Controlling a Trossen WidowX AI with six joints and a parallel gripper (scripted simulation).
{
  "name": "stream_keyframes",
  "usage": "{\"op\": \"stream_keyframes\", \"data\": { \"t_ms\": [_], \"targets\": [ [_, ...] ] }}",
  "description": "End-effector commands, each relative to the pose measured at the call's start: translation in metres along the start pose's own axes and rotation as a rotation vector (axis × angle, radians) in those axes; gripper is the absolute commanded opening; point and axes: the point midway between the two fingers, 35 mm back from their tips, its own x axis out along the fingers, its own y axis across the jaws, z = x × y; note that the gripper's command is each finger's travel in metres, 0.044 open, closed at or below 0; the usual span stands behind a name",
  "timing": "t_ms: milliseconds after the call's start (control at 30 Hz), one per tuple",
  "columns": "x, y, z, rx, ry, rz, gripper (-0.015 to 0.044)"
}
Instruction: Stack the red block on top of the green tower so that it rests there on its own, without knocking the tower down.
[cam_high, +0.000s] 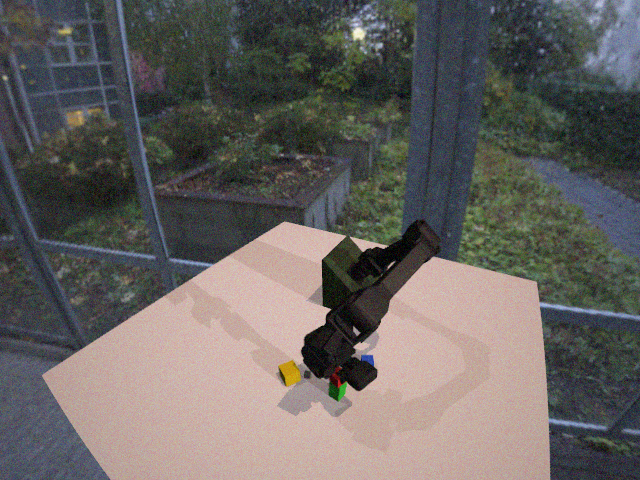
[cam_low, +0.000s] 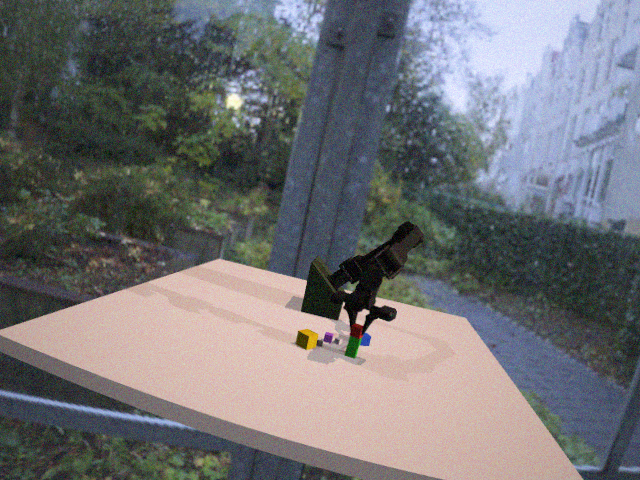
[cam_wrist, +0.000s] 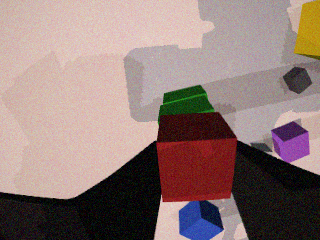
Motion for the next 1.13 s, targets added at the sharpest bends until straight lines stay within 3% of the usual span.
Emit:
{"op": "stream_keyframes", "data": {
  "t_ms": [0,400,1100],
  "targets": [
    [0.0005,0.0,0.0001,-0.002,-0.001,0.0,0.0131],
    [0.0005,0.0,0.0001,-0.002,-0.001,0.0,0.044],
    [0.0005,0.0,0.0001,-0.002,-0.001,0.0,0.044]
  ]
}}
